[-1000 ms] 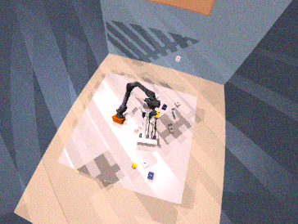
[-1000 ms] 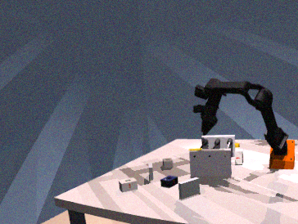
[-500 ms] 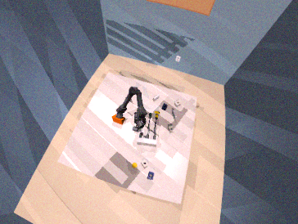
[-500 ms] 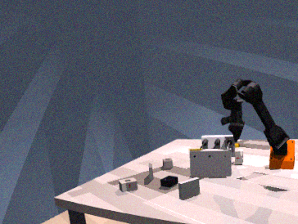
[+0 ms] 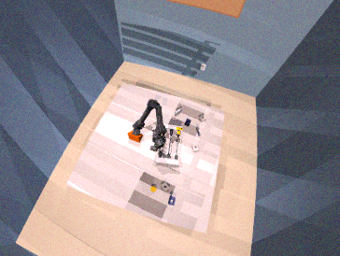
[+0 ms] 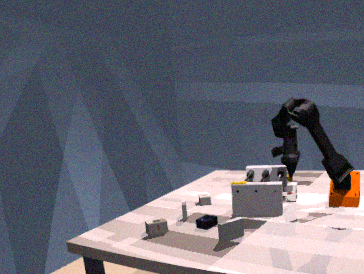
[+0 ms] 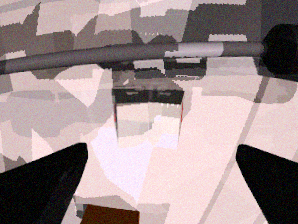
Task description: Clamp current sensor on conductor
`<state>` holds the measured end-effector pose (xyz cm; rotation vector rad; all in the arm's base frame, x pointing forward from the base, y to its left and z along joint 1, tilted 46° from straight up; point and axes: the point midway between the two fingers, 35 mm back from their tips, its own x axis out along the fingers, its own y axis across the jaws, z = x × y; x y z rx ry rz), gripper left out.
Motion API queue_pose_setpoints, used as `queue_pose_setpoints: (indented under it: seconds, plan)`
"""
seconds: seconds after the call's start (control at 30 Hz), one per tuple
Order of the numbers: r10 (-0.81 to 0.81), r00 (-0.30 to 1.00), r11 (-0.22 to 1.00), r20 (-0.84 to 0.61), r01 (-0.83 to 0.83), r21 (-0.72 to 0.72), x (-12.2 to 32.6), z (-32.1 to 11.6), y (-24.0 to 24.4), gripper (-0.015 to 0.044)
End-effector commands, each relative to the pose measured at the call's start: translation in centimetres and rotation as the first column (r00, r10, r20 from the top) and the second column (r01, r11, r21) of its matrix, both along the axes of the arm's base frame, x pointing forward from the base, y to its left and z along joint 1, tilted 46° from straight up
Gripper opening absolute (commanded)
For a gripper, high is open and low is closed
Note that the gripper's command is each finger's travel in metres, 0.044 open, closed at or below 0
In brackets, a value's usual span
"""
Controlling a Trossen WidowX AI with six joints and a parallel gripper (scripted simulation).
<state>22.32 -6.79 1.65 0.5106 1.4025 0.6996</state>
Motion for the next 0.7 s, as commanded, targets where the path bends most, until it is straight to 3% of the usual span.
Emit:
queue_pose_setpoints:
  seconds: [0.0, 0.67]
  plan:
    - [-0.006, 1.0, 1.0, -0.004, 0.006, 0.005, 0.1, -0.5, 0.5, 0.044]
    - [-0.006, 1.0, 1.0, -0.004, 0.006, 0.007, 0.1, -2.8, 2.9, 0.044]
